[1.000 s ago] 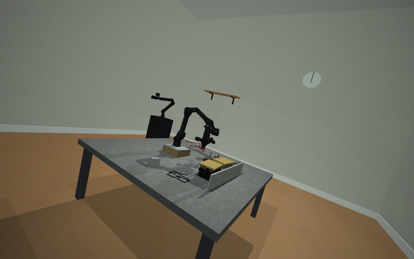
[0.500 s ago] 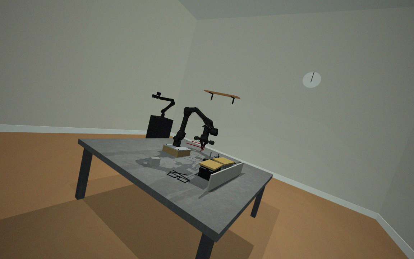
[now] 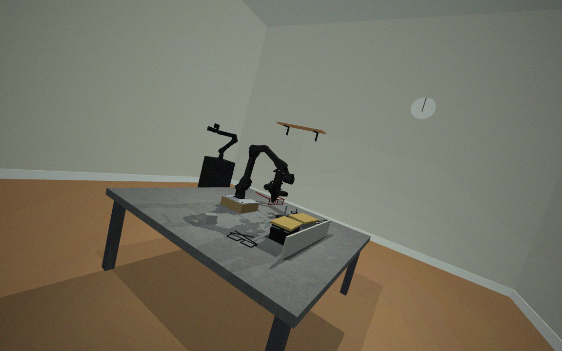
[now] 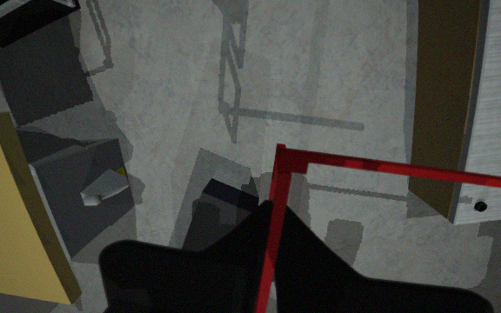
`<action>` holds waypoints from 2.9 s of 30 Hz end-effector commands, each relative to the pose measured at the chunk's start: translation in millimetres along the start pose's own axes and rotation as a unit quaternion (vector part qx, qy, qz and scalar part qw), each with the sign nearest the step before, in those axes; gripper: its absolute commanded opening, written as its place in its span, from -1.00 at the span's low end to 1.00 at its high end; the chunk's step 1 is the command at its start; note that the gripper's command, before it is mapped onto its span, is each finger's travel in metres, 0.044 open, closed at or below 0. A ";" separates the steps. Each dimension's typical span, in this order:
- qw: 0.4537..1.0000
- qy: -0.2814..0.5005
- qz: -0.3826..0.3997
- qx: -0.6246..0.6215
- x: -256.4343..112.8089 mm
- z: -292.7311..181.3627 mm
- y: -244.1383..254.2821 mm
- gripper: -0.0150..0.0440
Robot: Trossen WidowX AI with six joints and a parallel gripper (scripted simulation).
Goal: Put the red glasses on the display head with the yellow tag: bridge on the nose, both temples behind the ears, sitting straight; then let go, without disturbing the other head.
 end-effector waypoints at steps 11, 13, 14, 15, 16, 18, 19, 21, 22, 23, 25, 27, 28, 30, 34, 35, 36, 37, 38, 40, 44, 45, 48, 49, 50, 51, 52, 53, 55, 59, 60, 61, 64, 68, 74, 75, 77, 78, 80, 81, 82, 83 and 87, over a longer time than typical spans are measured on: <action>0.965 -0.003 0.001 0.261 0.3 17.0 0.6 -0.49; 0.954 -0.003 0.002 0.299 0.3 19.5 0.6 -0.49; 0.948 -0.003 0.002 0.318 0.3 20.7 0.6 -0.49; 0.942 -0.003 0.002 0.336 0.3 22.0 0.6 -0.49; 0.935 -0.003 0.002 0.355 0.3 23.2 0.5 -0.49; 0.920 -0.003 0.002 0.391 0.3 25.7 0.5 -0.49; 0.912 -0.003 0.002 0.409 0.3 26.9 0.5 -0.49; 0.904 -0.003 0.002 0.427 0.5 28.1 0.4 -0.49; 0.904 -0.003 0.002 0.427 0.9 28.1 0.5 -0.49; 0.904 -0.003 0.002 0.428 1.4 28.1 0.6 -0.49; 0.904 -0.003 0.002 0.428 2.9 28.2 0.9 -0.49; 0.903 -0.003 0.002 0.429 5.0 28.2 1.3 -0.49; 0.903 -0.003 0.002 0.430 6.0 28.2 1.5 -0.49; 0.903 -0.003 0.002 0.430 8.1 28.3 1.8 -0.49; 0.902 -0.003 0.002 0.432 12.3 28.4 2.5 -0.49; 0.902 -0.003 0.002 0.433 13.3 28.4 2.7 -0.49; 0.901 -0.003 0.002 0.433 14.4 28.4 2.8 -0.49; 0.901 -0.003 0.002 0.434 15.4 28.4 3.0 -0.49; 0.901 -0.003 0.002 0.434 16.5 28.5 3.1 -0.49; 0.900 -0.003 0.002 0.435 18.6 28.5 3.4 -0.49; 0.900 -0.003 0.002 0.437 22.7 28.6 3.9 -0.49; 0.899 -0.003 0.002 0.437 23.8 28.6 4.0 -0.49; 0.899 -0.003 0.002 0.438 26.9 28.7 4.3 -0.49; 0.899 -0.003 0.002 0.439 27.9 28.8 4.4 -0.49; 0.898 -0.003 0.002 0.439 29.0 28.8 4.5 -0.49; 0.898 -0.003 0.002 0.440 30.0 28.8 4.6 -0.49; 0.898 -0.003 0.002 0.440 31.0 28.9 4.6 -0.49; 0.898 -0.003 0.002 0.441 32.1 28.9 4.7 -0.49; 0.897 -0.003 0.002 0.442 34.1 28.9 4.9 -0.49; 0.896 -0.003 0.002 0.443 38.3 29.1 5.1 -0.49; 0.896 -0.003 0.002 0.444 39.3 29.1 5.1 -0.49; 0.896 -0.003 0.002 0.444 40.3 29.1 5.2 -0.49; 0.895 -0.003 0.002 0.445 43.4 29.2 5.3 -0.49; 0.894 -0.003 0.002 0.447 47.5 29.4 5.4 -0.49; 0.893 -0.003 0.002 0.450 53.6 29.6 5.4 -0.49; 0.893 -0.003 0.002 0.450 54.6 29.7 5.4 -0.49; 0.892 -0.003 0.002 0.451 56.6 29.7 5.3 -0.49; 0.892 -0.003 0.002 0.452 57.6 29.8 5.3 -0.49; 0.892 -0.003 0.002 0.453 59.7 29.9 5.2 -0.49; 0.892 -0.003 0.002 0.453 60.7 29.9 5.2 -0.49; 0.891 -0.003 0.002 0.453 61.7 29.9 5.1 -0.49; 0.891 -0.003 0.002 0.454 62.7 30.0 5.1 -0.49; 0.890 -0.003 0.002 0.456 66.7 30.2 4.8 -0.49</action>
Point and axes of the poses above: the point midway between the two fingers, 35 mm back from their tips, its own x axis out along the fingers, its own y axis across the jaws, z = x × y, the point moved 10 cm from there along -x, back along the fingers, and after that the axes turned 5 degrees about -x, right-handed, at the moved point
